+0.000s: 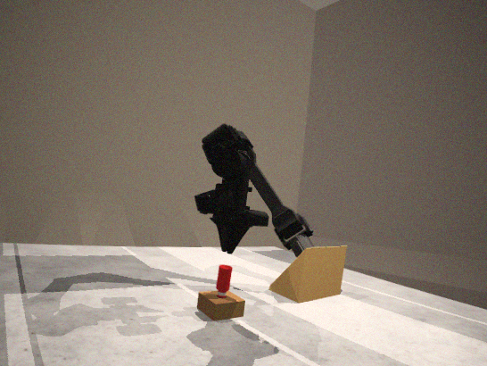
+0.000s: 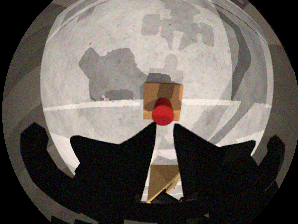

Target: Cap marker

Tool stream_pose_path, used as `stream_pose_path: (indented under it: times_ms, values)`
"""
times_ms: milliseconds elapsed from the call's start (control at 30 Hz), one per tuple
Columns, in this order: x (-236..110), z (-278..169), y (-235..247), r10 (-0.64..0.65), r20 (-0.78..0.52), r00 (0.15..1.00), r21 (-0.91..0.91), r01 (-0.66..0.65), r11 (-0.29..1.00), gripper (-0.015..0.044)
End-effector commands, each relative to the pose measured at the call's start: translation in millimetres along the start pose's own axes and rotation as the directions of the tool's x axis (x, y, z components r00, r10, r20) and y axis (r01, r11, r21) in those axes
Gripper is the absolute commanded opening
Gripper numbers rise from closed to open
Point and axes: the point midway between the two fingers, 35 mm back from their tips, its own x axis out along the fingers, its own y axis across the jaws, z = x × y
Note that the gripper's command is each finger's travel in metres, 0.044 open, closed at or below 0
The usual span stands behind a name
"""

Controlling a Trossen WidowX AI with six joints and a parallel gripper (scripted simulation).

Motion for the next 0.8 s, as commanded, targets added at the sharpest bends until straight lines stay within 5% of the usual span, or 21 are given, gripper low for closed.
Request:
stream_pose_path:
  times_ms: [0, 767]
  values:
    - [1, -1, 0, 0.001, -0.005, 1.0, -0.009, -0.001, 1.0, 0.0]
    - [18, -1, 0, 0.0, -0.005, 1.0, -0.008, 0.0, 1.0, 0.0]
